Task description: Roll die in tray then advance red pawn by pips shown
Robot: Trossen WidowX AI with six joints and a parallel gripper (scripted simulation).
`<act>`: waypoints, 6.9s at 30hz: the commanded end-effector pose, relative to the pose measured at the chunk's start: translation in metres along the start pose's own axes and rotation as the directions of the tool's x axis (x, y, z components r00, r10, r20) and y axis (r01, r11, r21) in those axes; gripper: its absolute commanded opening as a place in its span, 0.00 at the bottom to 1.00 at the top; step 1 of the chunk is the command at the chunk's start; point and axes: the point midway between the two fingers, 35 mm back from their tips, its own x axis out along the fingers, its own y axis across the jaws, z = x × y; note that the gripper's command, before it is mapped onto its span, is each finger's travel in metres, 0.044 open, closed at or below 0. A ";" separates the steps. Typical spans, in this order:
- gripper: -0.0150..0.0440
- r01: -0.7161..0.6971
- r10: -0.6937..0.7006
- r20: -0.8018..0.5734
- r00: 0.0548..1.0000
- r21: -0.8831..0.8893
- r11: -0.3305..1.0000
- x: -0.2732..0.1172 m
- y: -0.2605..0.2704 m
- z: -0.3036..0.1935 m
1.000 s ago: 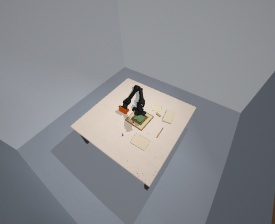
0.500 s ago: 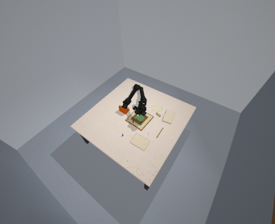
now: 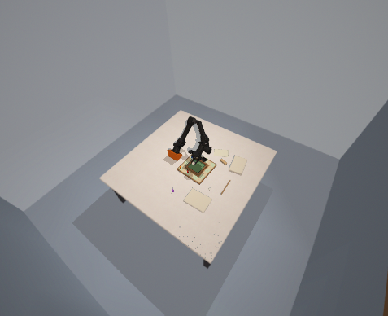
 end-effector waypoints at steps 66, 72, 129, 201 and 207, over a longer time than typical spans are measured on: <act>1.00 -0.027 0.028 -0.581 0.813 0.010 1.000 -0.027 0.005 0.017; 0.78 -0.199 0.032 -0.588 0.808 -0.221 0.955 -0.014 0.004 0.028; 0.59 -0.545 0.067 -0.637 0.768 -0.704 -0.456 0.084 -0.015 0.067; 0.25 -0.541 0.067 -0.633 0.771 -0.707 -0.455 0.038 0.003 0.110; 0.25 -0.543 0.069 -0.636 0.768 -0.705 -0.457 0.065 0.029 0.086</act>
